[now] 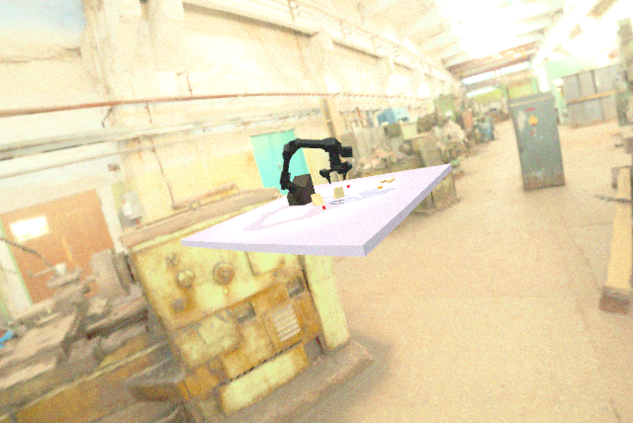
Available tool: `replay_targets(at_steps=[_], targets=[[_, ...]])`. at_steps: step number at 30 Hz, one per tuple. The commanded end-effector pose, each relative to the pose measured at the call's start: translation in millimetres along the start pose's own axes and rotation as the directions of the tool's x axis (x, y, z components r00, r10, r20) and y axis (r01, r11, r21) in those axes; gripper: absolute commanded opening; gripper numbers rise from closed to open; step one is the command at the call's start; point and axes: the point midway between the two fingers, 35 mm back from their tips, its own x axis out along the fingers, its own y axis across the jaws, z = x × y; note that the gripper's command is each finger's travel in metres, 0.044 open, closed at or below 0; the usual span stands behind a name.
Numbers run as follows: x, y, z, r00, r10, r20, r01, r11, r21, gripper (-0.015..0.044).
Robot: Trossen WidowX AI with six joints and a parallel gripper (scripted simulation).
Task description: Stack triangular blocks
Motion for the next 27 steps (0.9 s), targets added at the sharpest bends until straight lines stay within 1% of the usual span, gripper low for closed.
replay_targets(at_steps=[1,7,27], targets=[[-2.1,0.7,1.3,1.0,0.008,-0.02,-0.006,0.994,0.106,0.044],[-1.0,0.9,1.4,1.0,0.008,-0.02,-0.006,0.994,0.106,0.044],[31.7,4.0,3.4,1.0,0.007,-0.019,-0.005,0.994,0.106,0.044]])
